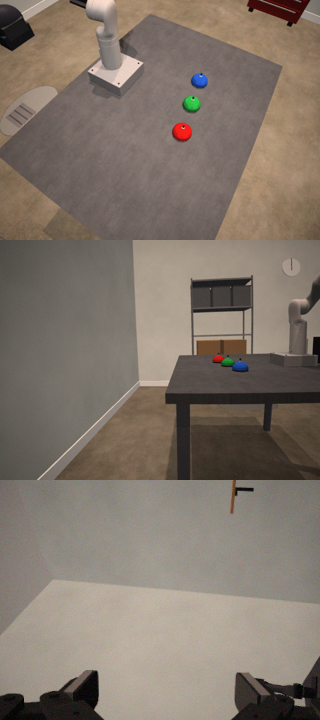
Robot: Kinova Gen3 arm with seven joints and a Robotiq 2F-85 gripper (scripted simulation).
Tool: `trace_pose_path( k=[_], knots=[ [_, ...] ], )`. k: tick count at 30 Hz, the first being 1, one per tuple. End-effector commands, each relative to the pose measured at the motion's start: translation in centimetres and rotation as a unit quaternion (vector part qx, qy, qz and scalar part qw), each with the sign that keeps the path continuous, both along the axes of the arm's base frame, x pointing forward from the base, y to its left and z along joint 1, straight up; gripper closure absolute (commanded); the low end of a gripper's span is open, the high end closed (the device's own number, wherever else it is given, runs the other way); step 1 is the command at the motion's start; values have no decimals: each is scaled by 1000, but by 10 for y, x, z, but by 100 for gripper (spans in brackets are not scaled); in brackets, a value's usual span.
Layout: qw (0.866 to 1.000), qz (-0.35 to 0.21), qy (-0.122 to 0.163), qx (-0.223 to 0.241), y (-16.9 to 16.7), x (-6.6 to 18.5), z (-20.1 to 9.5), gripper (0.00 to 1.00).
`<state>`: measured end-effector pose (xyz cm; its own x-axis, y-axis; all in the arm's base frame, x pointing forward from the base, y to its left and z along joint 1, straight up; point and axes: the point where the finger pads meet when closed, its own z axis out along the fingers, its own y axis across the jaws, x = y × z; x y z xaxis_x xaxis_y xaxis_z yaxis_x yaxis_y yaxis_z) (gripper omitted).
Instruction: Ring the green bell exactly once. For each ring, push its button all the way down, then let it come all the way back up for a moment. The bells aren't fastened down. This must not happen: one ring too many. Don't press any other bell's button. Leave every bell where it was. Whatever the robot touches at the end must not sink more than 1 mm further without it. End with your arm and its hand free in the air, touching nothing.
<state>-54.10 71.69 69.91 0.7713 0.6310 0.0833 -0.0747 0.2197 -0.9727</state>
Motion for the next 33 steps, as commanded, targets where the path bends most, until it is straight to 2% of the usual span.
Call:
trace_pose_path(
  k=[1, 23, 27, 32, 33],
  knots=[
    [1000, 0, 1, 1, -1, 0, 2, 0],
    [1000, 3, 2, 1, -5, -2, 5, 0],
    [1000, 15, 7, 1, -19, -11, 14, 0],
    [999, 47, 21, 0, -60, -34, 38, 0],
    [999, 47, 21, 0, -60, -34, 38, 0]
  ],
)
